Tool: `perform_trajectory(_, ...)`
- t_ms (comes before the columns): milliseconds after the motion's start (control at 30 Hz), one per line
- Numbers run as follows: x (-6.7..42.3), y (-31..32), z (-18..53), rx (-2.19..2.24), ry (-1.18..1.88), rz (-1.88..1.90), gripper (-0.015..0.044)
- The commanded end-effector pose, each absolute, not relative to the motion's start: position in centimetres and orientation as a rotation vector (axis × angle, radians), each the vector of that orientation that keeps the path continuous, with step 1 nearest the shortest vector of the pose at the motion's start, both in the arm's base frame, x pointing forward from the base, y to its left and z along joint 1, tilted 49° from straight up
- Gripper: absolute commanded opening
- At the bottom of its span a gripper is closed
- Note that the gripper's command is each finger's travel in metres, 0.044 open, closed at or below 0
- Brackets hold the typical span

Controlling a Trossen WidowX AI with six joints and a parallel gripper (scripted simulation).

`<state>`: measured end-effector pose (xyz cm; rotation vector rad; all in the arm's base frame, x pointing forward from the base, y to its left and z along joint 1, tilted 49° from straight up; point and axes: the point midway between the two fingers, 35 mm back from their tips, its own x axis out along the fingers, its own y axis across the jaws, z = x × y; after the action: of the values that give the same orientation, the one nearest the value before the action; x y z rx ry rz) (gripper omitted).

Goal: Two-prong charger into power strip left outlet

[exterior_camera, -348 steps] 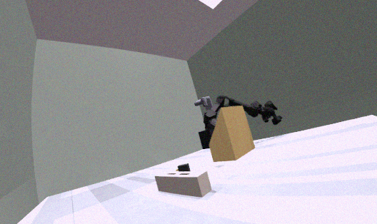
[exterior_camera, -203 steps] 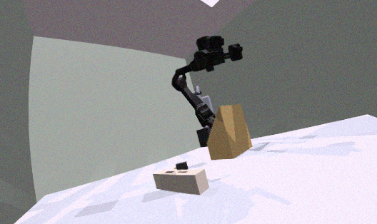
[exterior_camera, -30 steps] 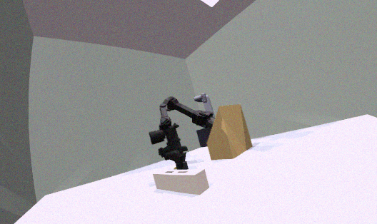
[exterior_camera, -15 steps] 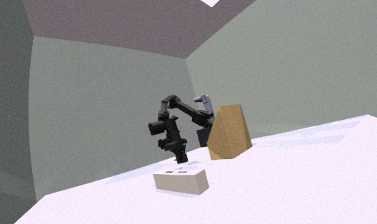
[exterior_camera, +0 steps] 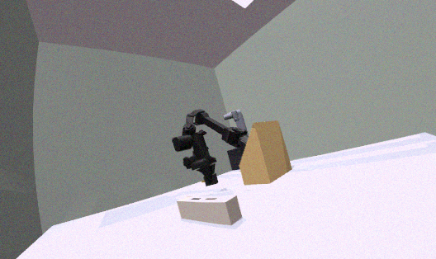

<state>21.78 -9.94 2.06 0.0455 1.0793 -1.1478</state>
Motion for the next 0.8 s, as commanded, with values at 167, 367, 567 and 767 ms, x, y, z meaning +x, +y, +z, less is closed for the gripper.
perform_trajectory(167, 22.7, -9.3, 1.2, -0.020, 1.118, -1.103, 0.0000)
perform_trajectory(367, 23.1, -8.8, 0.6, -0.061, 1.147, -1.075, 0.0000)
perform_trajectory(567, 23.5, -8.4, -0.2, -0.103, 1.176, -1.046, 0.0000)
perform_trajectory(767, 23.9, -7.9, -0.9, -0.145, 1.204, -1.017, 0.0000)
